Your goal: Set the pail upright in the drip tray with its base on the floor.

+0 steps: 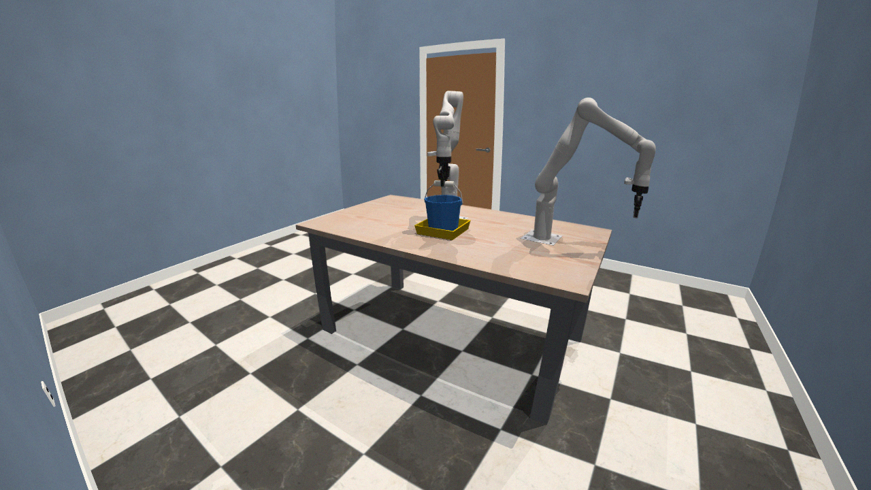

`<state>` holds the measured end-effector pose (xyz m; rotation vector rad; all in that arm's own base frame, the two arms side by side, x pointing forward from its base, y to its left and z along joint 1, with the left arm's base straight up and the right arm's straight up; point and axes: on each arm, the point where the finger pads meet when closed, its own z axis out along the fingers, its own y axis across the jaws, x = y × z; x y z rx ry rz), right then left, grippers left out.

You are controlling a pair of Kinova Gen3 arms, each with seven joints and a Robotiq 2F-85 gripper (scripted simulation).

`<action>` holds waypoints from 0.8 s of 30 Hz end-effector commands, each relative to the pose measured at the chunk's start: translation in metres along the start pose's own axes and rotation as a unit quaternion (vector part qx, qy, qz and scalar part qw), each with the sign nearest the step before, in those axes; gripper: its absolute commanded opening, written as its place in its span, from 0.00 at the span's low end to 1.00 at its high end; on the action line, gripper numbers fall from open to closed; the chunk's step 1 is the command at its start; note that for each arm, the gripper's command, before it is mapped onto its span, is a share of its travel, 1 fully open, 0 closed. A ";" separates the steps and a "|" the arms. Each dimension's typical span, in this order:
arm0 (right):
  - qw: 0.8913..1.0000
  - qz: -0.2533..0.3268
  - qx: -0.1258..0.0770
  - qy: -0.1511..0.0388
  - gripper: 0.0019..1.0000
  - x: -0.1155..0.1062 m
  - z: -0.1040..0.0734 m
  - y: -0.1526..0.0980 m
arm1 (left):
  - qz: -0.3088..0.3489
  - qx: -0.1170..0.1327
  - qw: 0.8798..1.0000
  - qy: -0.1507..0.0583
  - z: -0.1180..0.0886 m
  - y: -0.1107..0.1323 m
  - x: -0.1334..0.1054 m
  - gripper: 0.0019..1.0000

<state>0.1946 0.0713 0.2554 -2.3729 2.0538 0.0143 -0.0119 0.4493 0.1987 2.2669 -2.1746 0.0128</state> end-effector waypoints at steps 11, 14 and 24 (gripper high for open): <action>1.000 -0.003 0.005 0.003 0.10 0.003 0.000 -0.004 | 0.003 -0.003 1.000 -0.003 -0.001 0.004 -0.001 1.00; 1.000 -0.003 0.005 0.003 0.10 0.003 0.000 -0.004 | 0.003 -0.003 1.000 -0.003 -0.001 0.004 -0.001 1.00; 1.000 -0.003 0.004 0.003 1.00 0.003 0.000 -0.004 | 0.003 -0.003 1.000 -0.003 -0.001 0.004 -0.001 1.00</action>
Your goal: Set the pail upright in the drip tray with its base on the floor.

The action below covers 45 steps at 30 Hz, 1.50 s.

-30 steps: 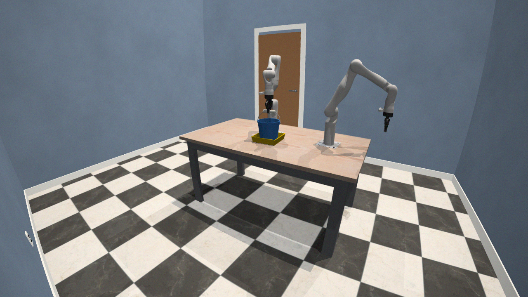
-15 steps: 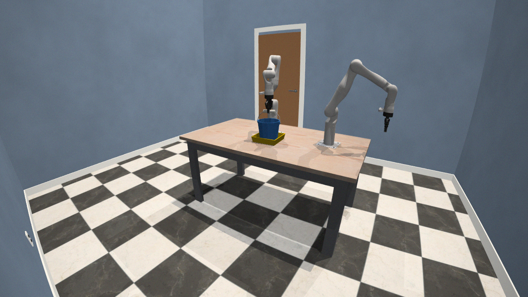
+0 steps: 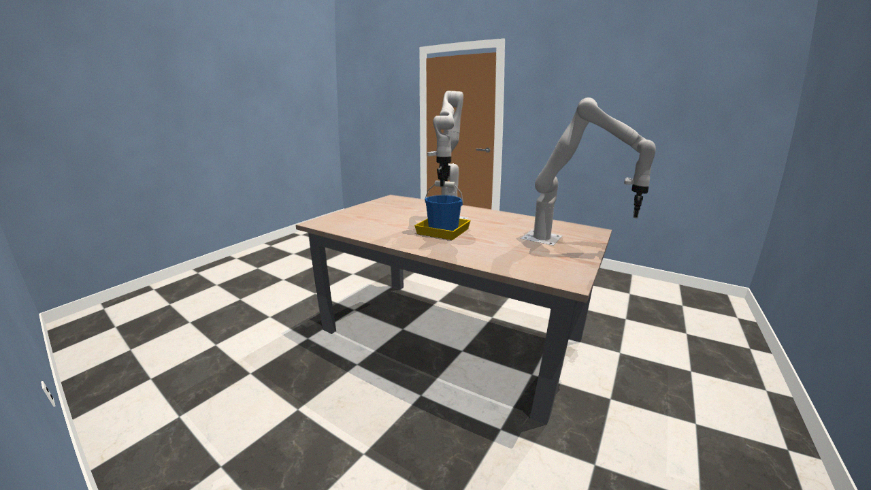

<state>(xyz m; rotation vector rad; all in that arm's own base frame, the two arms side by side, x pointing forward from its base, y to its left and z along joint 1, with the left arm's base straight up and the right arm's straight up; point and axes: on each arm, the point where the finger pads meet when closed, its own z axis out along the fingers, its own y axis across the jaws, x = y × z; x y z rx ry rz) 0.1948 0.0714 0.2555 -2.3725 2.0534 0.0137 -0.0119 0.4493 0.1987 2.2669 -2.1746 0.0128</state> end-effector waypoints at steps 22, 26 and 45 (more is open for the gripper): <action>1.000 -0.003 0.004 0.003 1.00 0.003 0.000 -0.003 | 0.003 -0.003 1.000 -0.003 -0.001 0.004 -0.001 1.00; 1.000 -0.003 0.004 0.003 1.00 0.003 0.000 -0.003 | 0.003 -0.003 1.000 -0.003 -0.001 0.004 -0.001 1.00; 1.000 -0.003 0.001 0.003 1.00 0.003 -0.005 -0.002 | 0.003 -0.003 1.000 -0.003 -0.001 0.004 -0.001 1.00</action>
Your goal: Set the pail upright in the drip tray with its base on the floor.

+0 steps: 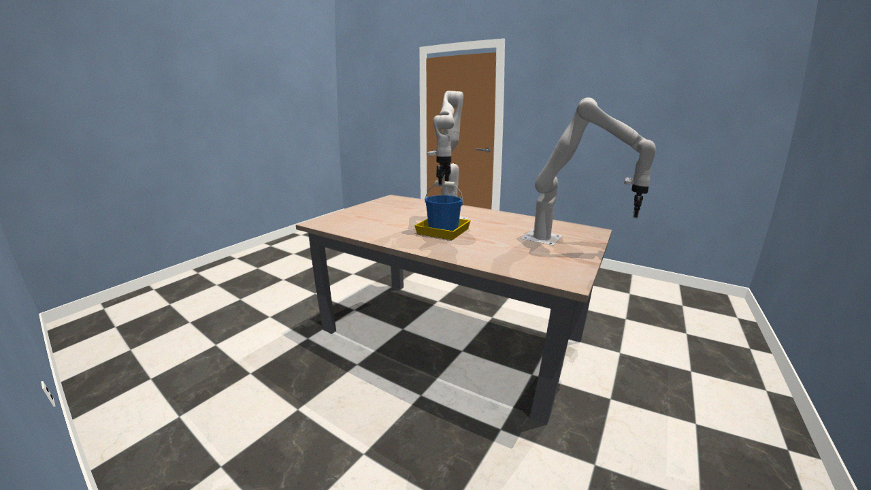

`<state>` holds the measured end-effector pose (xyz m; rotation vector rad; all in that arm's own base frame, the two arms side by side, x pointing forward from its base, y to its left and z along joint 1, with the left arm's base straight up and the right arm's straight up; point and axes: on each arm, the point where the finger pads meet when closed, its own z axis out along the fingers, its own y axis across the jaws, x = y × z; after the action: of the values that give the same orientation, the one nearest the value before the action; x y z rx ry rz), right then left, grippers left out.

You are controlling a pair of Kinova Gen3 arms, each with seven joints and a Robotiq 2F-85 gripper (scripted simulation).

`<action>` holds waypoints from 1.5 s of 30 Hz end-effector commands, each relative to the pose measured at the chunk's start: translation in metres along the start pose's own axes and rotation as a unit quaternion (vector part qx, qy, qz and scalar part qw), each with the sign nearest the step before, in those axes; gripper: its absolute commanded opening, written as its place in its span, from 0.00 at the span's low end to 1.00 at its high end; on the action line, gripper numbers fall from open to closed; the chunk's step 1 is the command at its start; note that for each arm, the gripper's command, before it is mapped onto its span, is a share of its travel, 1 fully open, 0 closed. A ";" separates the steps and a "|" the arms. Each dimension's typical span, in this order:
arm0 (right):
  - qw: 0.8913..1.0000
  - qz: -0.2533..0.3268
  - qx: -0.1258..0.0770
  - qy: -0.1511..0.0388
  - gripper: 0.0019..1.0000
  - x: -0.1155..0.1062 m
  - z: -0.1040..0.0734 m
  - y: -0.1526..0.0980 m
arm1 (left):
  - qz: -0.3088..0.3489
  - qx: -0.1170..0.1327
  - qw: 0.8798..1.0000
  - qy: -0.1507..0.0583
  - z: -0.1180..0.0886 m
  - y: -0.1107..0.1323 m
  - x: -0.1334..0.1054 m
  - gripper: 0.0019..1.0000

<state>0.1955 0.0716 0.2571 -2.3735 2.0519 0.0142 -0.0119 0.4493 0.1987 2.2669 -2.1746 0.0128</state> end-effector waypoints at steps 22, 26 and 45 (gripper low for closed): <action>1.000 -0.003 0.001 0.003 1.00 0.003 -0.044 -0.001 | 0.003 -0.003 1.000 -0.003 -0.001 0.004 -0.001 1.00; 1.000 -0.003 0.001 0.003 1.00 0.002 -0.054 0.000 | 0.003 -0.003 1.000 -0.003 -0.001 0.004 -0.001 1.00; 1.000 -0.004 0.001 0.003 1.00 0.002 -0.077 0.000 | 0.003 -0.003 1.000 -0.003 -0.001 0.004 -0.001 1.00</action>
<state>0.1966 0.0701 0.3305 -2.3789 2.0514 0.0095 -0.0119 0.4493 0.1987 2.2669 -2.1746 0.0128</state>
